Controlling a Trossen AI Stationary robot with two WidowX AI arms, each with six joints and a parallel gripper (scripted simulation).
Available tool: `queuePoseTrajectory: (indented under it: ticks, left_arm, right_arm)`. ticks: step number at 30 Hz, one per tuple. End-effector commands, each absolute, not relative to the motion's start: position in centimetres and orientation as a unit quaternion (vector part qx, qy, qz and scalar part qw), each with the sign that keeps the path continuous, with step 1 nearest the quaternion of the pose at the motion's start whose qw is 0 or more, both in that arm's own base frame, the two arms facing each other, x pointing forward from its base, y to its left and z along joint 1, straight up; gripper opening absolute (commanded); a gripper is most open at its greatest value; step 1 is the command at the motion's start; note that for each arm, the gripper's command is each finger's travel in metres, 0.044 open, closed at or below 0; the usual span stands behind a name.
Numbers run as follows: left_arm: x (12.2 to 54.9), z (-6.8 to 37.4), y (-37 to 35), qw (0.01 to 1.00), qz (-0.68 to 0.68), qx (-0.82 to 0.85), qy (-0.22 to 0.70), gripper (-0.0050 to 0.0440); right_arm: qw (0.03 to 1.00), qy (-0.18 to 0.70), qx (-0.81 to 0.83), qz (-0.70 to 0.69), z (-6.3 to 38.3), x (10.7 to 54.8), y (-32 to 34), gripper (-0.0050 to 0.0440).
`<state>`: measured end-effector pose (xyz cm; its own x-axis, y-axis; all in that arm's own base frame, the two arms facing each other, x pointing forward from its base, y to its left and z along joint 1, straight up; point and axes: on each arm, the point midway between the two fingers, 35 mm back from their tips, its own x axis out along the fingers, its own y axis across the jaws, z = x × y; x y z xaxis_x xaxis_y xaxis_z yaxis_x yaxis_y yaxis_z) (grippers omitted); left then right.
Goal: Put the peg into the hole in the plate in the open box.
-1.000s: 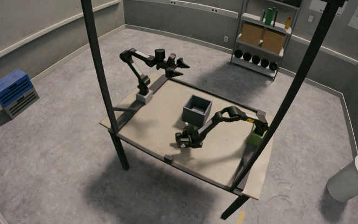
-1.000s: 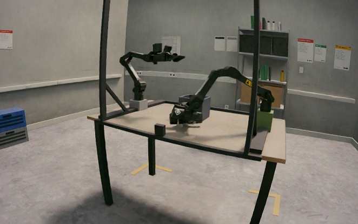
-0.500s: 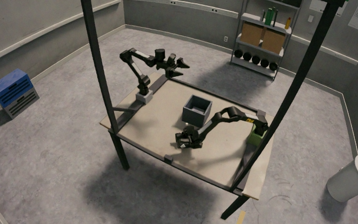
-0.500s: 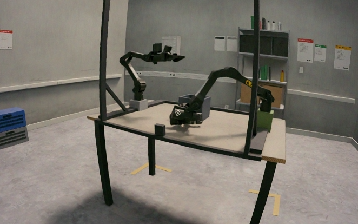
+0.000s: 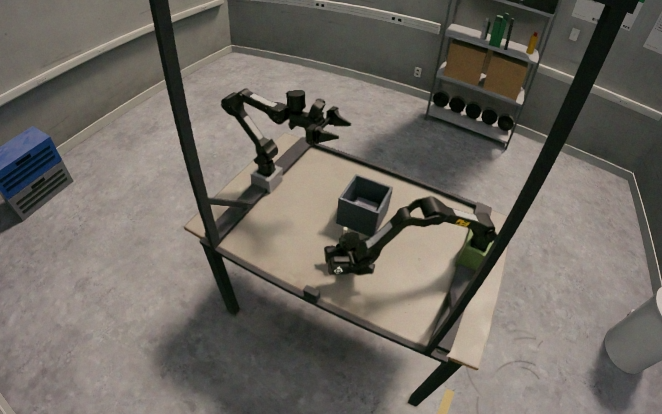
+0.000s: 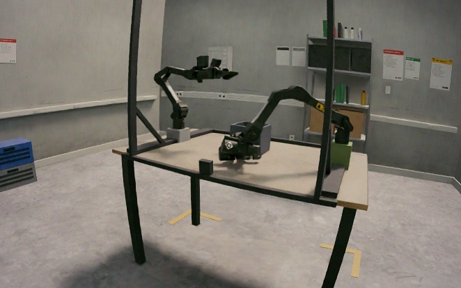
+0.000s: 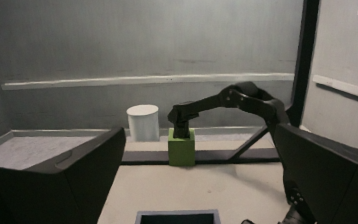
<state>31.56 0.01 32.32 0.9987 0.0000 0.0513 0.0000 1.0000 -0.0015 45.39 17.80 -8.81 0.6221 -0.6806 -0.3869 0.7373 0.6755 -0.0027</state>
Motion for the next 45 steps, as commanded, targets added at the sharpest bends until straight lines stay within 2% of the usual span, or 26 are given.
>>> queuePoseTrajectory:
  ticks: [1, 10, 13, 15, 16, 21, 23, 25, 32, 45]
  left_arm:
    - [31.3, 33.5, -0.1, 0.999, -0.002, 0.0, -0.04, 0.044]
    - [31.3, 33.5, -0.1, 0.999, -0.002, 0.0, -0.04, 0.044]
    - [31.3, 33.5, -0.1, 0.999, -0.002, 0.0, -0.04, 0.044]
    - [31.3, 33.5, -0.1, 0.999, -0.002, 0.0, -0.04, 0.044]
    - [31.3, 33.5, -0.1, 0.999, -0.002, 0.0, -0.04, 0.044]
    - [31.3, 33.5, -0.1, 0.999, -0.002, 0.0, -0.04, 0.044]
    - [31.3, 33.5, -0.1, 0.999, -0.002, 0.0, -0.04, 0.044]
    - [31.3, 33.5, -0.1, 0.999, -0.002, 0.0, -0.04, 0.044]
    - [31.3, 33.5, -0.1, 0.999, -0.002, 0.0, -0.04, 0.044]
    - [31.3, 33.5, -0.1, 0.999, -0.002, 0.0, -0.04, 0.044]
  right_arm:
    - [0.901, 0.164, 0.104, -0.388, -6.2, 46.0, 19.2, 0.0126]
    - [0.9, 0.164, 0.105, -0.391, -6.2, 46.1, 19.0, 0.0126]
    - [0.901, 0.164, 0.106, -0.388, -5.3, 44.6, 20.9, 0.0126]
    - [0.9, 0.17, 0.093, -0.39, -6.3, 43.8, 21.2, 0.0126]
    - [0.901, 0.166, 0.102, -0.388, -5.2, 43.7, 21.7, 0.0126]
    - [0.9, 0.169, 0.097, -0.39, -5.5, 43.4, 21.7, 0.0126]
    - [0.9, 0.166, 0.106, -0.388, -4.1, 42.6, 22.8, 0.0126]
    - [0.899, 0.174, 0.095, -0.391, -5.2, 41.8, 23.1, 0.0126]
    - [0.897, 0.176, 0.09, -0.395, -5.8, 42.2, 22.0, 0.0126]
    - [0.9, 0.169, 0.102, -0.388, -3.5, 42.6, 22.7, 0.0126]
